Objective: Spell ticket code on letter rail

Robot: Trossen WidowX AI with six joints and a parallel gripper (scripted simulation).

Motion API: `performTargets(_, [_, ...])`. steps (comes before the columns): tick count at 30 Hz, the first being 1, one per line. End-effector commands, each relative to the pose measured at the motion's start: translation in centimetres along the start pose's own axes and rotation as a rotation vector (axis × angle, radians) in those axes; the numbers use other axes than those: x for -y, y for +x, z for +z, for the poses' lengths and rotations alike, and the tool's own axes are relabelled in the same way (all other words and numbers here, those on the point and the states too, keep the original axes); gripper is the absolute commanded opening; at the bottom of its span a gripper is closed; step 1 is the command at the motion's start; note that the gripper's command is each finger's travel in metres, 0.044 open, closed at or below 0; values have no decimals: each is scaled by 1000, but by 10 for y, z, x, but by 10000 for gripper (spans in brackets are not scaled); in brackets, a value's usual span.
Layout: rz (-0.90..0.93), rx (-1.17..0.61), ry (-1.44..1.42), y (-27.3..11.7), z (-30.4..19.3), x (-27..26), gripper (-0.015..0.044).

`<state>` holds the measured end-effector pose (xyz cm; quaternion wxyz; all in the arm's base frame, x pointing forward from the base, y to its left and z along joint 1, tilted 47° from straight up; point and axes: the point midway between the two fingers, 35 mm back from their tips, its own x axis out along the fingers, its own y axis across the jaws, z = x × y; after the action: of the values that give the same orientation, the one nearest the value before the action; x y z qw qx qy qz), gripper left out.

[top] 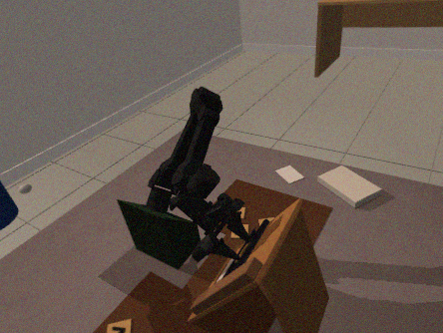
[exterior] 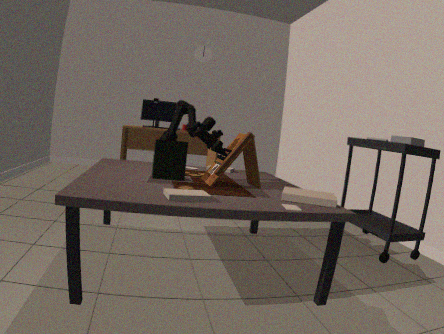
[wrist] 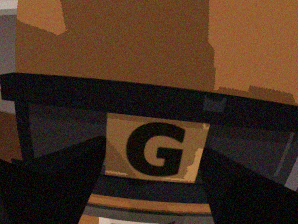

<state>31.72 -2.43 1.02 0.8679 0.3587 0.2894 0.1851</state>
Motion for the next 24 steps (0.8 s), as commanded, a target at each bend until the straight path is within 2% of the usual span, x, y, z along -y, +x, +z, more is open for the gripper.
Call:
performTargets(1, [4, 2, -8, 0, 1, 2, 0])
performTargets(24, [4, 3, -9, 0, 2, 14, 0])
